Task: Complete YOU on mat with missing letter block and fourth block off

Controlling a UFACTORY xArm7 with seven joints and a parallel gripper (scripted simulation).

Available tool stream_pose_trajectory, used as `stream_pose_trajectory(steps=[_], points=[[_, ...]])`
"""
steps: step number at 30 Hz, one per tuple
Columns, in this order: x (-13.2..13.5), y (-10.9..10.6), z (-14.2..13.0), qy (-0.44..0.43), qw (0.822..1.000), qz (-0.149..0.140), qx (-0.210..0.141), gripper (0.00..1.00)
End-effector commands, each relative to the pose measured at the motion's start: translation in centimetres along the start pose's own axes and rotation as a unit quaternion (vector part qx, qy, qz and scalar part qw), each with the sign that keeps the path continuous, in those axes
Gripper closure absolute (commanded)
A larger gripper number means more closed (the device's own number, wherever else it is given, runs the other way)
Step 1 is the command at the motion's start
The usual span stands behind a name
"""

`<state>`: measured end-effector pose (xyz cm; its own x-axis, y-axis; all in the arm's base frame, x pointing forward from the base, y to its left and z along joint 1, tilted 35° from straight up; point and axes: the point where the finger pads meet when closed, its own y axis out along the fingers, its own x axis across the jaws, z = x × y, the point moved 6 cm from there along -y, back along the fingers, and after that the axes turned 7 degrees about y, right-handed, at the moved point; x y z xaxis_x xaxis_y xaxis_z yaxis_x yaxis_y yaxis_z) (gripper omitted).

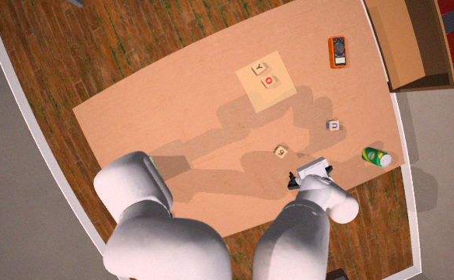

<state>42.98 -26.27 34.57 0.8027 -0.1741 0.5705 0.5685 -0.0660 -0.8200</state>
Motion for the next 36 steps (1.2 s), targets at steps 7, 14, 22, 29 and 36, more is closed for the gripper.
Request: stream_pose_trajectory(steps=[7, 14, 22, 29, 36], points=[[0.1, -0.2, -0.1, 0.0, 1.0, -0.002, -0.001, 0.0], [0.1, -0.2, -0.1, 0.0, 1.0, -0.002, -0.001, 0.0], [0.1, -0.2, -0.1, 0.0, 1.0, -0.002, -0.001, 0.0], [0.7, -0.2, 0.0, -0.013, 1.0, -0.002, -0.001, 0.0], [5.5, -0.8, 0.7, -0.125, 0.992, -0.002, -0.007, 0.0]])
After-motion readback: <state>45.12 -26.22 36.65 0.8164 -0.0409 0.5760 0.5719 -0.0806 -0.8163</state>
